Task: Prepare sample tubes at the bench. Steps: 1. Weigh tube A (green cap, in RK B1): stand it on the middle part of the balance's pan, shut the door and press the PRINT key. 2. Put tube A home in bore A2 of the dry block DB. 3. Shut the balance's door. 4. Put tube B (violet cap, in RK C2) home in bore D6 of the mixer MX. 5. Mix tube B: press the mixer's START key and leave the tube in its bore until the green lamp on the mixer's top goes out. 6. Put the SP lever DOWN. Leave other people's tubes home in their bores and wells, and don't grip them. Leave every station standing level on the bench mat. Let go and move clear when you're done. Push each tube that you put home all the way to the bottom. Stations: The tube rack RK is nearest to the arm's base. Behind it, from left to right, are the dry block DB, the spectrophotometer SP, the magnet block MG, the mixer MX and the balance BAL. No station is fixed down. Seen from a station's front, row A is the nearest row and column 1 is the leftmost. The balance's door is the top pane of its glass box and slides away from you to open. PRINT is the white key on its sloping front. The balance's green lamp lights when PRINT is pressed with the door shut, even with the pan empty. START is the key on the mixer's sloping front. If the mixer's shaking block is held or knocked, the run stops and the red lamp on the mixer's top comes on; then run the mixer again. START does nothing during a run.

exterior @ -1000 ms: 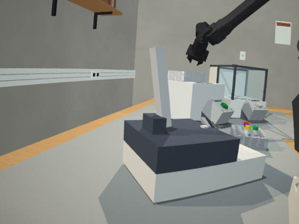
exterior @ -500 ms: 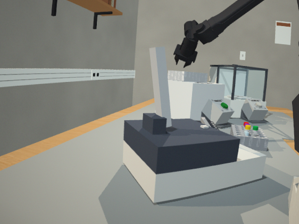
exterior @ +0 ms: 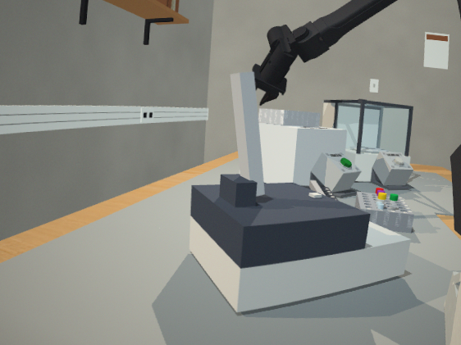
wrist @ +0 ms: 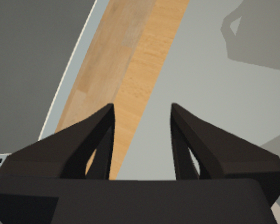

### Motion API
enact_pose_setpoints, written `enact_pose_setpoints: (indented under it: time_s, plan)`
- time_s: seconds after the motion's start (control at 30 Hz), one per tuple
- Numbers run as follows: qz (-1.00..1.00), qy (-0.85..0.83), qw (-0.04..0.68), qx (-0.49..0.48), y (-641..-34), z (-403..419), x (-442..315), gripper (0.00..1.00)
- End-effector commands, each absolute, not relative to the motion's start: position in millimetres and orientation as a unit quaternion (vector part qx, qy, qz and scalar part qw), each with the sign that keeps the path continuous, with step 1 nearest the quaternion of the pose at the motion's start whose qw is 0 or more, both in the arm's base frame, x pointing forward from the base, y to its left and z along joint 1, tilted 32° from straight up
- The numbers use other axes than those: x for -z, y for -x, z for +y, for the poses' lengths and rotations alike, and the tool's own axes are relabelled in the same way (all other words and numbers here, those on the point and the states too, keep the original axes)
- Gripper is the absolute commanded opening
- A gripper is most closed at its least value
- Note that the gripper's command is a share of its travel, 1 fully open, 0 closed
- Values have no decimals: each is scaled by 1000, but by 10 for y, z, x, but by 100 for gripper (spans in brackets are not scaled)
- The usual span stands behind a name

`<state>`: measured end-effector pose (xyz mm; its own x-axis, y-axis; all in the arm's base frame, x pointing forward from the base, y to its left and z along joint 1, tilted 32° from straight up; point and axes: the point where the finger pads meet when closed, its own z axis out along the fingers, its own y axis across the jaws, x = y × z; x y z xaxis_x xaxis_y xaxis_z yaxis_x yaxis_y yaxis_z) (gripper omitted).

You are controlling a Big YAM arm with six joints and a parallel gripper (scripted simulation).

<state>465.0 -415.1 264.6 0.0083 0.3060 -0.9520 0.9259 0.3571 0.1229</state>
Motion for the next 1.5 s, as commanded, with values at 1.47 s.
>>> enact_pose_setpoints:
  time_s: [1.47]
  plan:
    - [860, -349, 321, 188, -4714, -1626, -609, 36]
